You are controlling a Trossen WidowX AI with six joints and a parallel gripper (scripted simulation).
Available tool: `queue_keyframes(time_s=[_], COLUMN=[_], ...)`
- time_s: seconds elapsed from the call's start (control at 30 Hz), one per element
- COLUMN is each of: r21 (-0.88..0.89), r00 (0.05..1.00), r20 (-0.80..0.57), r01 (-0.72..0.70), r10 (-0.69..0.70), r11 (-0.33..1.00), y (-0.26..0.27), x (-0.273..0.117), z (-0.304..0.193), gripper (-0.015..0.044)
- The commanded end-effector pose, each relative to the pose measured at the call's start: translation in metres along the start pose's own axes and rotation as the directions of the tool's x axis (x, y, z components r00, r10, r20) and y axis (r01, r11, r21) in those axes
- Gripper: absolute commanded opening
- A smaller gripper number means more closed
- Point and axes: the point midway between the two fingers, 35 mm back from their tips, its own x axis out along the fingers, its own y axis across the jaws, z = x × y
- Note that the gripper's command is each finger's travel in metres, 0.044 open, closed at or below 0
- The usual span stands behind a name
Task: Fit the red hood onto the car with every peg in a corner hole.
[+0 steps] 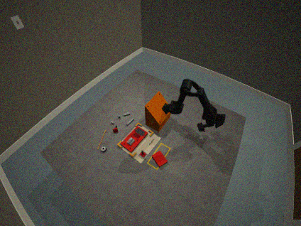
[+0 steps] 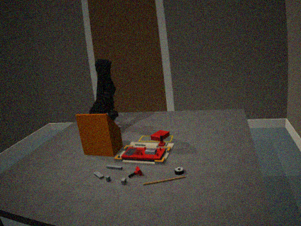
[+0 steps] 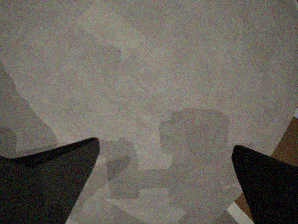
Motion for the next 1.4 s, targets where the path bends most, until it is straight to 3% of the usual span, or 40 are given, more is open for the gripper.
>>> queue_keyframes(time_s=[0.0, 0.2, 0.37, 0.57, 0.8, 1.07, 1.23, 1.37], r21=[0.007, 0.259, 0.513, 0.791, 0.981, 0.916, 0.703, 0.505], r00=[1.0, 0.983, 0.95, 0.912, 0.871, 0.874, 0.899, 0.917], r20=[-0.003, -0.076, -0.091, -0.043, 0.05, 0.109, 0.086, 0.038], r01=[-0.005, -0.145, -0.213, -0.219, -0.135, 0.096, 0.25, 0.325], r10=[0.005, 0.17, 0.299, 0.409, 0.488, 0.473, 0.429, 0.397], r11=[1.0, 0.955, 0.832, 0.571, 0.141, -0.389, -0.665, -0.8], y=[0.001, 0.043, 0.087, 0.144, 0.22, 0.299, 0.343, 0.371], x=[0.001, 0.01, 0.009, -0.004, -0.037, -0.097, -0.143, -0.179], z=[-0.002, -0.054, -0.095, -0.133, -0.164, -0.183, -0.187, -0.184], gripper=[0.044, 0.044, 0.044, 0.044, 0.044, 0.044, 0.044, 0.044])
